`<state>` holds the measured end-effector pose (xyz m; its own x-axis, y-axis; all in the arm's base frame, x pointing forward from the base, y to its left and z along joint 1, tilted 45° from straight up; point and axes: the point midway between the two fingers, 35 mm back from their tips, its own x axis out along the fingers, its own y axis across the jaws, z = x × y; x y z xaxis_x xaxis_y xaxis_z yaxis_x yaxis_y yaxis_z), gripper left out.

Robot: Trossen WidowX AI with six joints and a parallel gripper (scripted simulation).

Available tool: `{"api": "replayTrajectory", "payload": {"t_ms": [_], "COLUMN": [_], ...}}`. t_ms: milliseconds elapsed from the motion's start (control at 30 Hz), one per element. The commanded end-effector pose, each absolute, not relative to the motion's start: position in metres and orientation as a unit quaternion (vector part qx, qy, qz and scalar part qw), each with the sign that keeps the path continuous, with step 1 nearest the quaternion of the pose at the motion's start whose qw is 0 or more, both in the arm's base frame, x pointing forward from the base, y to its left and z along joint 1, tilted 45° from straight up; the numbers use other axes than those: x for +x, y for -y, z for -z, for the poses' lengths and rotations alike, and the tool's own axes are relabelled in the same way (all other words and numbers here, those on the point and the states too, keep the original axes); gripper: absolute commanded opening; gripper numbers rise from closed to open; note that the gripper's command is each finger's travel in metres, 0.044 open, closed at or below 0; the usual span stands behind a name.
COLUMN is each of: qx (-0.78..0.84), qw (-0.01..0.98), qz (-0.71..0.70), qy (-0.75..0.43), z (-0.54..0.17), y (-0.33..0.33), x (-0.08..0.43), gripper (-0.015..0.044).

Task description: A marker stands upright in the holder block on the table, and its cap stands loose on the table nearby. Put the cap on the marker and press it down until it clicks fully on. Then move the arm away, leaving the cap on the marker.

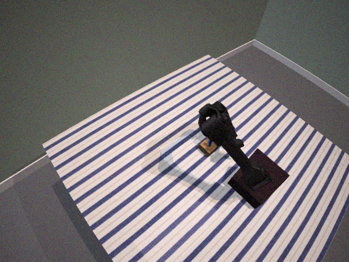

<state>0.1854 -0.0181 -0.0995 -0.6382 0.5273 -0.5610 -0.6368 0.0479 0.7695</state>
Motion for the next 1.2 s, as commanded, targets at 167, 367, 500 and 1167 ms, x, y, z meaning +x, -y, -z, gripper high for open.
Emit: {"api": "replayTrajectory", "payload": {"t_ms": [167,367,500,1167], "qx": [0.147,0.277,0.344,0.539], "qw": [0.564,0.570,0.561,0.486], "qz": [-0.382,-0.230,-0.156,0.045], "qy": [-0.717,-0.738,-0.737,-0.687], "z": [0.096,0.089,0.084,0.066], "y": [0.055,0.073,0.083,0.117], "x": [0.277,0.308,0.323,0.366], "gripper": [0.0238,0.0238,0.0238,0.0238]}}
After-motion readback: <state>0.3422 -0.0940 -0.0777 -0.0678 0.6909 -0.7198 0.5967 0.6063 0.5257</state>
